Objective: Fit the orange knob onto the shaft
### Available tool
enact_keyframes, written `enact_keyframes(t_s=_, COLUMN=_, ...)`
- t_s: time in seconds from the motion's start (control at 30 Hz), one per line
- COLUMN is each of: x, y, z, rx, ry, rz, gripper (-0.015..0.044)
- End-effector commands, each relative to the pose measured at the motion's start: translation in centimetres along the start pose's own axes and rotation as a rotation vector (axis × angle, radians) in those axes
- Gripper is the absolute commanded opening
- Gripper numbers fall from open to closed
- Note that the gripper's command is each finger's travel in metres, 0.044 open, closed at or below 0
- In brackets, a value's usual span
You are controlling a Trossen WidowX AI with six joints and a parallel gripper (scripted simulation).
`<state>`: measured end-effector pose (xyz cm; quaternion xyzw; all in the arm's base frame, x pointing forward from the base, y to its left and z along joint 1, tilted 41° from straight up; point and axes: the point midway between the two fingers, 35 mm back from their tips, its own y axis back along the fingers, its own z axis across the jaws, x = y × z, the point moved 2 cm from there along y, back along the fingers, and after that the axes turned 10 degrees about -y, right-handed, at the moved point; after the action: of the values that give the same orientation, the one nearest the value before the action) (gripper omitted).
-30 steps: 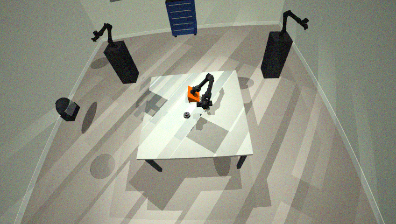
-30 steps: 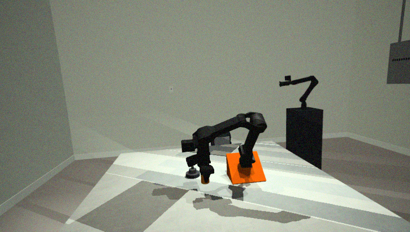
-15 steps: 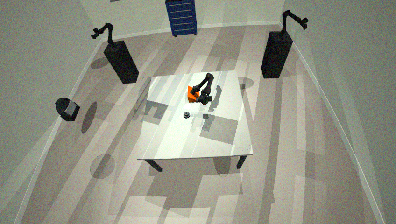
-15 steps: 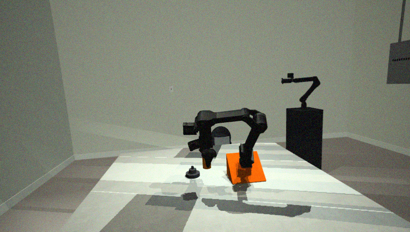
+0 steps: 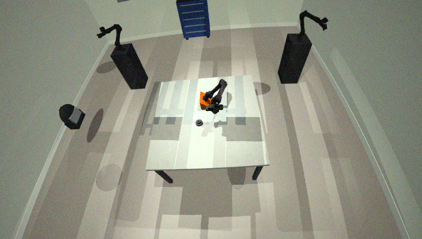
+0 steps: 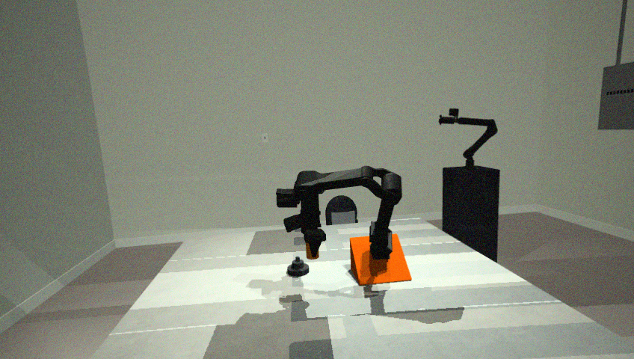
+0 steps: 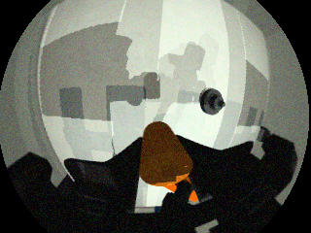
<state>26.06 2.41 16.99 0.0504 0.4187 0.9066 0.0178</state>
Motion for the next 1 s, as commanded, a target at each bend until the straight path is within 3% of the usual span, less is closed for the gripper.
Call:
enact_keyframes(t_s=0.0, x=-0.9, y=0.1, z=-1.0, rx=0.007, ry=0.003, rz=-0.011, gripper=0.0000)
enact_keyframes(t_s=0.97, x=-5.0, y=-1.7, z=-9.1, rx=0.014, ry=0.008, rz=-0.013, gripper=0.0000)
